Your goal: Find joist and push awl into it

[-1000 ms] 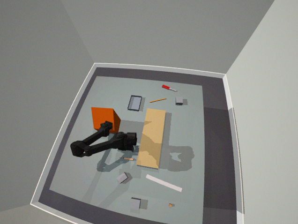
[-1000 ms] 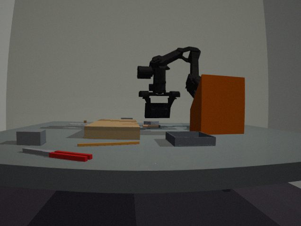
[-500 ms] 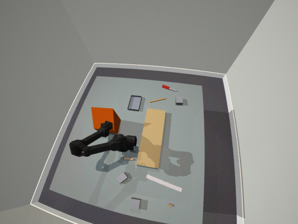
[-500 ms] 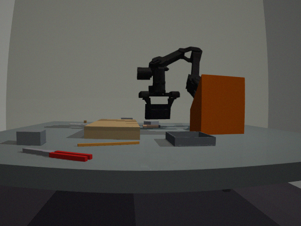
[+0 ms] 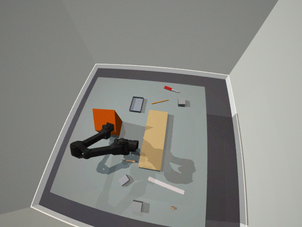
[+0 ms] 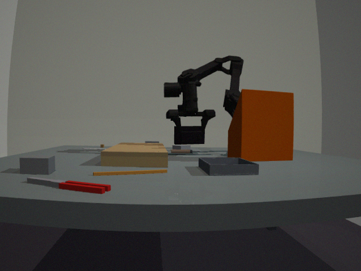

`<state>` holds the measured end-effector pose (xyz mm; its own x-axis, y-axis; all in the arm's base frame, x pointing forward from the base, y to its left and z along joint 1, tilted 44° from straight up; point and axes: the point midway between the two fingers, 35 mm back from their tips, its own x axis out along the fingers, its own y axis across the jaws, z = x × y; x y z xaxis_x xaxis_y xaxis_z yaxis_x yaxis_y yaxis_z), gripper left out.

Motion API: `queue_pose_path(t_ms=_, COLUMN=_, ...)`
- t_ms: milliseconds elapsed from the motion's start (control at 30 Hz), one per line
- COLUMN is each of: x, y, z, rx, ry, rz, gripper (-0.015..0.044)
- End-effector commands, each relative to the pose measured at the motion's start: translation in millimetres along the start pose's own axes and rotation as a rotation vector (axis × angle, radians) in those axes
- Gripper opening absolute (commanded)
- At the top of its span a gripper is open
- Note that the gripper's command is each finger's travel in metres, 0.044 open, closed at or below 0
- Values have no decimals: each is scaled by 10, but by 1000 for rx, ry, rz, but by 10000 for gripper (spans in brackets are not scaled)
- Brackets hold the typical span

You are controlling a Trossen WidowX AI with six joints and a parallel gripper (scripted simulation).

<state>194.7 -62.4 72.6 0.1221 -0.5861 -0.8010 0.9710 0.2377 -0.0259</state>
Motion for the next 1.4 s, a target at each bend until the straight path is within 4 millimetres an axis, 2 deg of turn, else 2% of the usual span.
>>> queue_pose_path(t_ms=0, x=-15, y=14, z=13, rx=-2, ry=25, rz=6, gripper=0)
queue_pose_path(t_ms=1367, x=-7, y=15, z=77, rx=-9, ry=253, rz=10, gripper=0)
